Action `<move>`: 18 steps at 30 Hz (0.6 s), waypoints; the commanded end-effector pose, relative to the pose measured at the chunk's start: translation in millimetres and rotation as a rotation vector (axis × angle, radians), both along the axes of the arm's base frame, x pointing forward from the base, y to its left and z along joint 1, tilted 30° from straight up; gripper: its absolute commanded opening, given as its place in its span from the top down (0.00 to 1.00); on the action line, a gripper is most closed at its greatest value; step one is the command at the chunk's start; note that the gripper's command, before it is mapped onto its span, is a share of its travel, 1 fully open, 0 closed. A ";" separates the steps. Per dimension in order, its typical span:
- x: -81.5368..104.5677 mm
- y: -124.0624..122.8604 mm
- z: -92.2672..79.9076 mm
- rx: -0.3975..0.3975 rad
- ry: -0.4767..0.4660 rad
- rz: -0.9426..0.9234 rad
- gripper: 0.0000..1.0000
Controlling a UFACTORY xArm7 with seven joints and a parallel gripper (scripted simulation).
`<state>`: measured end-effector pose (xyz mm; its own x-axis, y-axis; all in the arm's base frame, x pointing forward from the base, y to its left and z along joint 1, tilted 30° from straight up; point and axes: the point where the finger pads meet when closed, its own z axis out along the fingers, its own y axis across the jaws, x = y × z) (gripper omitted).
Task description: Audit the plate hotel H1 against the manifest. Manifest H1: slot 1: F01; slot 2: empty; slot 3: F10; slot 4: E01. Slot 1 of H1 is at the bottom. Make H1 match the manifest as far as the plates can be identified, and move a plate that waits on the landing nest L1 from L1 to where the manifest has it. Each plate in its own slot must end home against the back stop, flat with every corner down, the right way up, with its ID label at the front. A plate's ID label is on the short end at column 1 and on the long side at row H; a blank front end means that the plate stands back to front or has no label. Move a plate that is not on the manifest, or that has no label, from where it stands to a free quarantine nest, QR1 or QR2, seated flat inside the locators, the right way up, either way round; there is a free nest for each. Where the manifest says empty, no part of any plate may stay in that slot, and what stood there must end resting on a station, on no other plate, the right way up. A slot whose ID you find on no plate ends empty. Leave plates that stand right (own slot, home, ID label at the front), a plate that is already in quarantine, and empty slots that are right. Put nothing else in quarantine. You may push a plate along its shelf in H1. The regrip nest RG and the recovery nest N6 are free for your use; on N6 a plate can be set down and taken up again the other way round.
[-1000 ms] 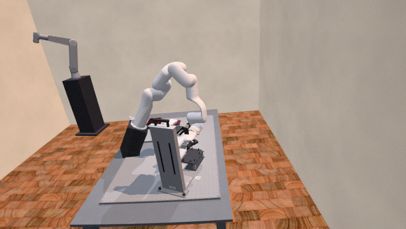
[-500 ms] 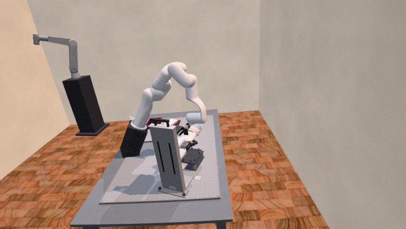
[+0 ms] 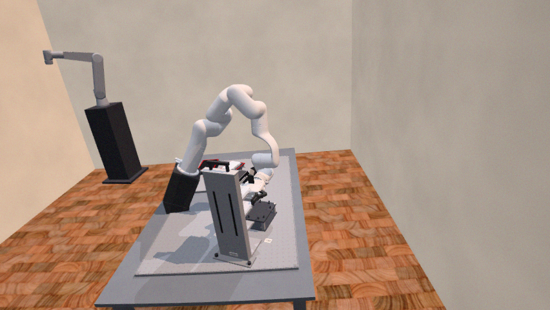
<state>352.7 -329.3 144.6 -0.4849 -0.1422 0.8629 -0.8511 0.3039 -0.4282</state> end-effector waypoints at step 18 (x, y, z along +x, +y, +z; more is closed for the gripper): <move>0.1 -0.4 1.3 -0.002 -0.002 -0.001 1.00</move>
